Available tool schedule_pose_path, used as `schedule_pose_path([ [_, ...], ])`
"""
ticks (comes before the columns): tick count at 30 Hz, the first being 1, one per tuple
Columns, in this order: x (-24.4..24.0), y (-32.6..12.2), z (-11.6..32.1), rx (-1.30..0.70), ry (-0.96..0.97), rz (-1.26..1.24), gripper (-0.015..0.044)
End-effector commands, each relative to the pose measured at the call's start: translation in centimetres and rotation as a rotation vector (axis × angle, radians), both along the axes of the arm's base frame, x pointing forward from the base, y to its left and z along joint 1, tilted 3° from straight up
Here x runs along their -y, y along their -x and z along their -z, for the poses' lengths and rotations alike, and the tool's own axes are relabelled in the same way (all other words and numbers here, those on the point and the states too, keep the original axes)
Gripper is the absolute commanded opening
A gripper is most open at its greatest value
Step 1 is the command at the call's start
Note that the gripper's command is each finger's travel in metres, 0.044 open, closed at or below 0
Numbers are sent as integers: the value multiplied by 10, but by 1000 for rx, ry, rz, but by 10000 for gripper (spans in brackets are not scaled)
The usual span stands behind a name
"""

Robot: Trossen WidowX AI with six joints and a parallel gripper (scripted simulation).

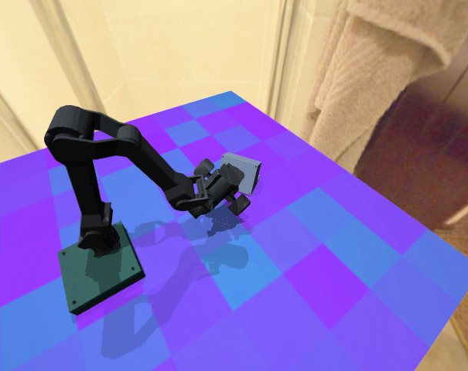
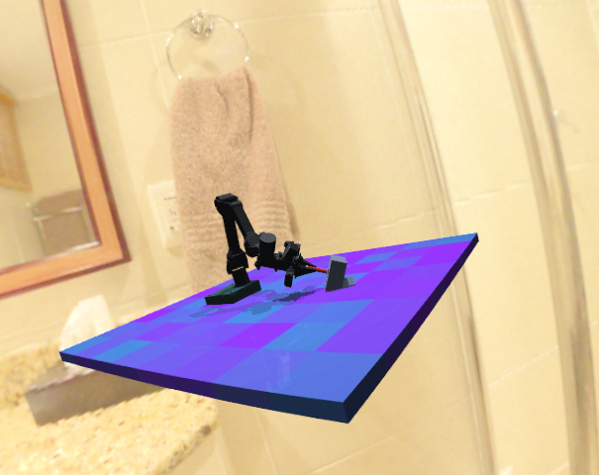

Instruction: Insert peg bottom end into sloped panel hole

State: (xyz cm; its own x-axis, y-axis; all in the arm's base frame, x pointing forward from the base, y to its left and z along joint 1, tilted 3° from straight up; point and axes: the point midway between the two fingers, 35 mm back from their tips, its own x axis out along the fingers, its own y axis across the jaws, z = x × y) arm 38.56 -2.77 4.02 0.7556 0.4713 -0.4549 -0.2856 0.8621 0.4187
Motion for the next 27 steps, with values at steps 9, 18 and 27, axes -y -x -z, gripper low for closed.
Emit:
schedule_pose_path([
  [9, -1, -5, 2, 1, 0, 6, 0],
  [18, -3, -8, 4, 1, 0, 6, 0],
  [27, -5, -11, 7, 1, 0, 6, 0],
])
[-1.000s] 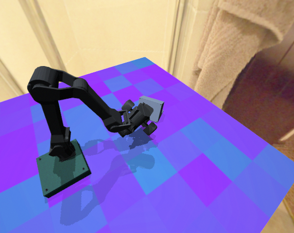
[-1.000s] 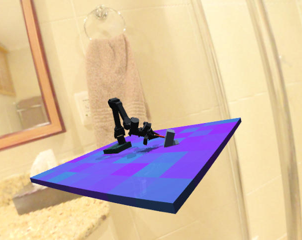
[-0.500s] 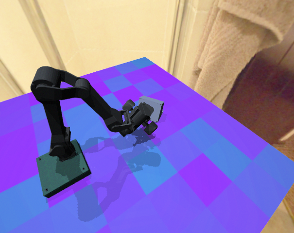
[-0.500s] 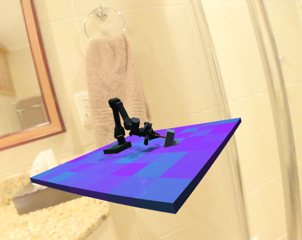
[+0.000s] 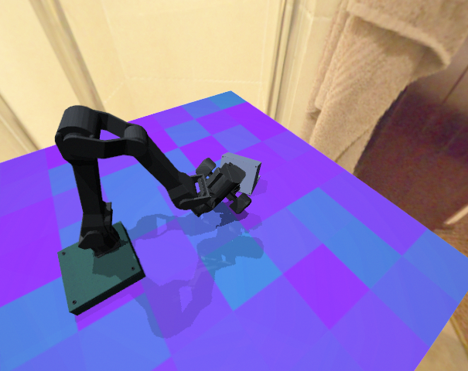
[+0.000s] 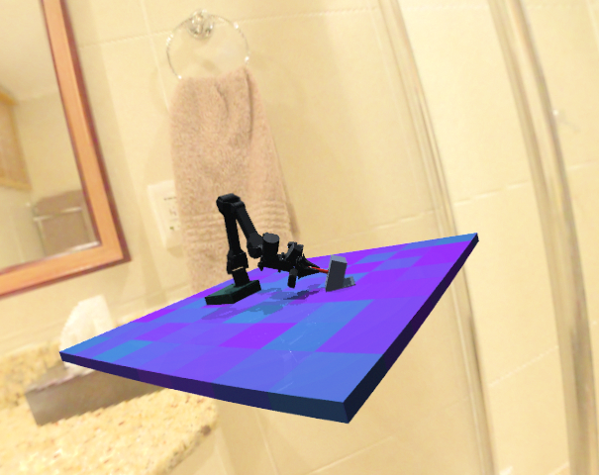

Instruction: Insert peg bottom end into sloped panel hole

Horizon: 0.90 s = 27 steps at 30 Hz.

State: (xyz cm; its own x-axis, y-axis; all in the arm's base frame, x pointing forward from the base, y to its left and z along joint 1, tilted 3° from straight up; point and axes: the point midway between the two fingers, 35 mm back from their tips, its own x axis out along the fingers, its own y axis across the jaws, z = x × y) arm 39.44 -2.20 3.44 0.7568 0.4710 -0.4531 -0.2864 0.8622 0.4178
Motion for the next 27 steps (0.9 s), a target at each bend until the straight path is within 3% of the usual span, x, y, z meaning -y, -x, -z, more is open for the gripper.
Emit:
schedule_pose_path([
  [1, 0, -3, 1, -1, 0, 6, 0],
  [27, -6, -11, 6, 0, -1, 6, 0],
])
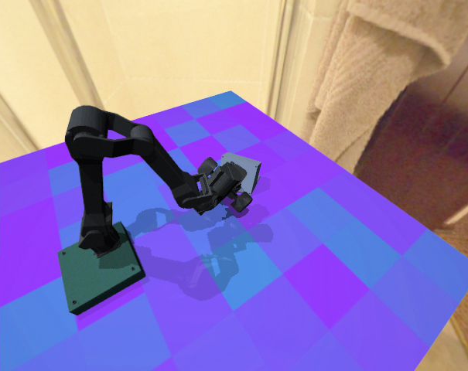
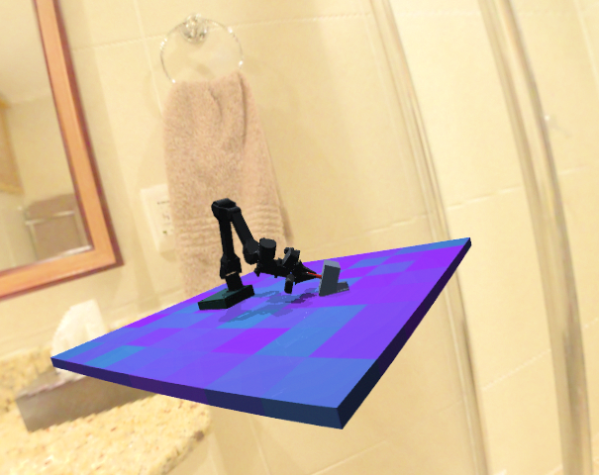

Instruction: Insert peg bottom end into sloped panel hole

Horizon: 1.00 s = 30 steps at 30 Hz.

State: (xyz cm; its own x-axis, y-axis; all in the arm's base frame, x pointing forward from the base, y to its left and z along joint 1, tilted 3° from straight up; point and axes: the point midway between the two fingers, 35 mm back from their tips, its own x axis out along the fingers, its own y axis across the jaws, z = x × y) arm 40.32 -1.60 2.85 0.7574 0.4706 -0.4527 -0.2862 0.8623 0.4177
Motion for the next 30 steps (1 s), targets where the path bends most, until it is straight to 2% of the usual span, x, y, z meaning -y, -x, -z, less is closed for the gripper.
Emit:
schedule_pose_path([
  [1, 0, -3, 0, -1, -1, 5, 0],
  [21, -1, -4, 1, -1, -1, -1, 0],
  [30, -1, -4, 1, -1, -1, -1, 236],
])
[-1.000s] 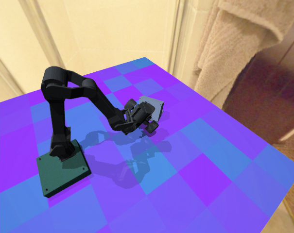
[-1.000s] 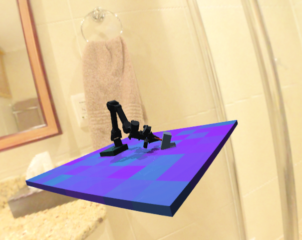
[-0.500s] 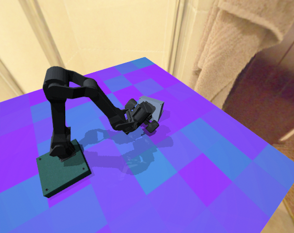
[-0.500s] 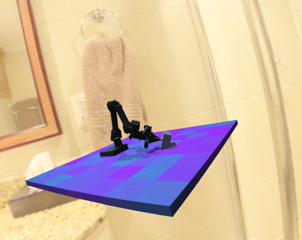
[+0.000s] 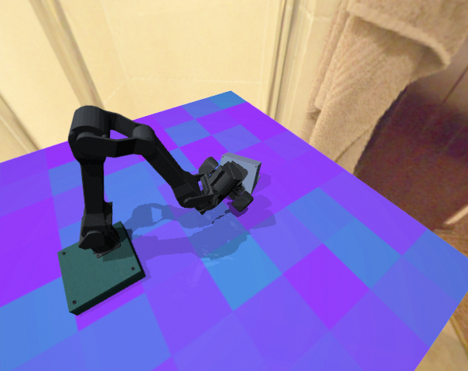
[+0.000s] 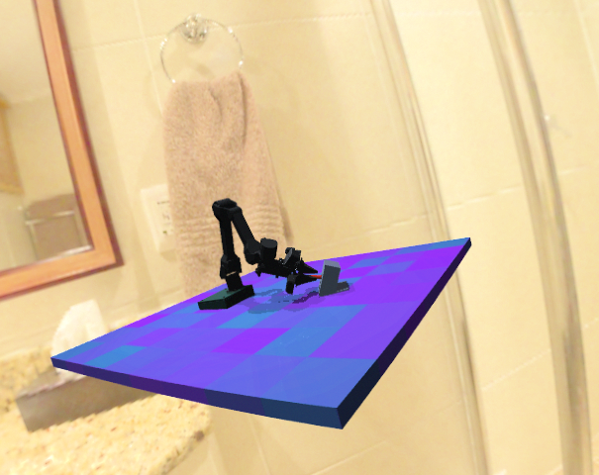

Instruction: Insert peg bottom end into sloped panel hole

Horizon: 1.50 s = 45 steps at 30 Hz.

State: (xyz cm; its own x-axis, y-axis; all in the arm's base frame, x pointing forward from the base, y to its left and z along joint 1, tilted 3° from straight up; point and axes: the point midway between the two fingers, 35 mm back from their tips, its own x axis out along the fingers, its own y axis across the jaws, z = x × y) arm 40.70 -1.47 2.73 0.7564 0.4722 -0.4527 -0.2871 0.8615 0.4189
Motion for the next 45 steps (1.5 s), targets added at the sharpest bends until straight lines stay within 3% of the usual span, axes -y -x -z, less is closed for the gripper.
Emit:
schedule_pose_path([
  [1, 0, 0, 0, 0, 0, 0, 263],
  [8, 2, 2, -2, -1, 1, 1, 440],
  [45, 34, 38, -29, -7, 9, 6, 440],
])
